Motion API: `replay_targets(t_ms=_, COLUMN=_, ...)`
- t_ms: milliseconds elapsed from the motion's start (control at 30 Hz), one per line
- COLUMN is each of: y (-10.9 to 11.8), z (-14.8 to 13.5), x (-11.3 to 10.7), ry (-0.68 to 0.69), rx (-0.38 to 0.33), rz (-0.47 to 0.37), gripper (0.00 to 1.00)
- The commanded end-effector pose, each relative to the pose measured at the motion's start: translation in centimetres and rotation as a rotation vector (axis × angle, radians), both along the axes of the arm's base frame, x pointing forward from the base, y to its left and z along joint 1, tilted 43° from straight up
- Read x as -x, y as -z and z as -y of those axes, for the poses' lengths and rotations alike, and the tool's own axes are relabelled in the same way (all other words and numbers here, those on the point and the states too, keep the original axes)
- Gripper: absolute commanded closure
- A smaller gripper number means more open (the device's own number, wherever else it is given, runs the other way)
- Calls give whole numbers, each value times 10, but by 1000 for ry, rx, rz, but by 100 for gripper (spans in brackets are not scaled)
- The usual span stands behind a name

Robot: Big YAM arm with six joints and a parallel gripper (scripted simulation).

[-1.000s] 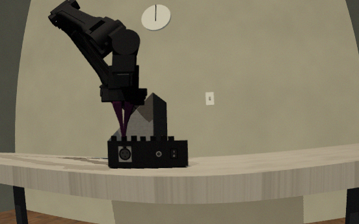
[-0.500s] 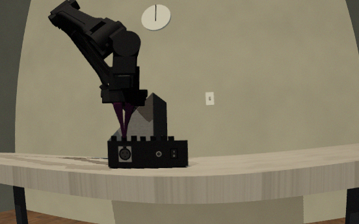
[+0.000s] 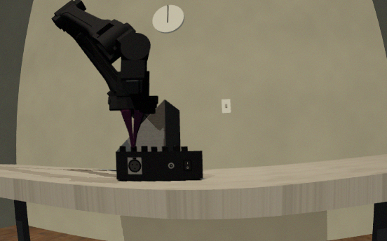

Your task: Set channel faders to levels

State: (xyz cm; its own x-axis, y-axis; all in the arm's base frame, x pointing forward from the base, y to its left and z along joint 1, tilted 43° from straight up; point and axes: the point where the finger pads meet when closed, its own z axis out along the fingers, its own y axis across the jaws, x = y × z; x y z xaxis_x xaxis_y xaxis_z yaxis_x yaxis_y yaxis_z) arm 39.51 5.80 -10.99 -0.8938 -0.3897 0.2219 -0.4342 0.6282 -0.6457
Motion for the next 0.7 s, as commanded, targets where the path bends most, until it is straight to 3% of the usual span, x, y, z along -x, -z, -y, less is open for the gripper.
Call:
replay_targets(t_ms=0, y=-8, z=-3, x=-2, ry=-10, rx=-11, rz=28, gripper=100)
replay_targets(t_ms=667, y=-8, z=0, x=7, ry=-11, rx=-9, rz=25, gripper=100)
